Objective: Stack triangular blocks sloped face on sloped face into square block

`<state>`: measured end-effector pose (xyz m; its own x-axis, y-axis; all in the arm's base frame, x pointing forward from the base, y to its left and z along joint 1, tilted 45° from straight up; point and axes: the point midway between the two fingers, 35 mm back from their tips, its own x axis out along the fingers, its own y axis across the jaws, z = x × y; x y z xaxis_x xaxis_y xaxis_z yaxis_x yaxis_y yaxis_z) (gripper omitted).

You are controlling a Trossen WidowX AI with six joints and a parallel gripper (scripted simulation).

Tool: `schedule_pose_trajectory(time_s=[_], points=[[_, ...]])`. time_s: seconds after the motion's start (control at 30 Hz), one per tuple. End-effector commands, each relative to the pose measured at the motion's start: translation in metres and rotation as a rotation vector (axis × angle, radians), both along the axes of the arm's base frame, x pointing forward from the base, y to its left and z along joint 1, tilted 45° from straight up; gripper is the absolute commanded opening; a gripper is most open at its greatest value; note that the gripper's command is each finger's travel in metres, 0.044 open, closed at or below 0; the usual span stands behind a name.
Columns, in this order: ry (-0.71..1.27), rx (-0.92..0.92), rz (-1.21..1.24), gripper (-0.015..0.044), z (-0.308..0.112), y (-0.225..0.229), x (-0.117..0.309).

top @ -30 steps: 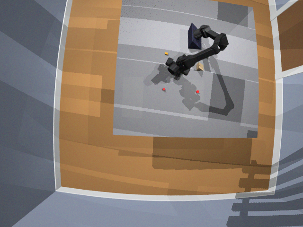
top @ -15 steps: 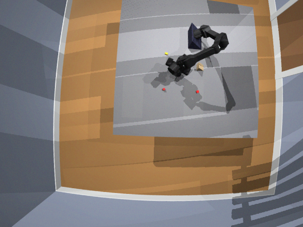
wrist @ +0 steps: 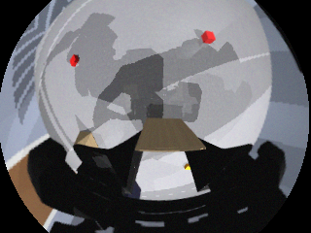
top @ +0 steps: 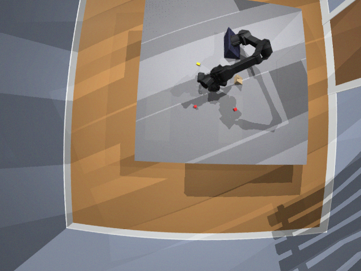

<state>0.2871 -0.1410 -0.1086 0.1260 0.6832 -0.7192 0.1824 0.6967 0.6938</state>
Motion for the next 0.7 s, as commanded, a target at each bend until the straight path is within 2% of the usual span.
schedule_pose_trajectory(time_s=[0.0,0.67], points=[[-0.080,-0.015,0.088,0.0000,-0.0001,0.0005,-0.0007],[-0.443,-0.082,0.472,0.0000,0.0004,0.0011,-0.0008]])
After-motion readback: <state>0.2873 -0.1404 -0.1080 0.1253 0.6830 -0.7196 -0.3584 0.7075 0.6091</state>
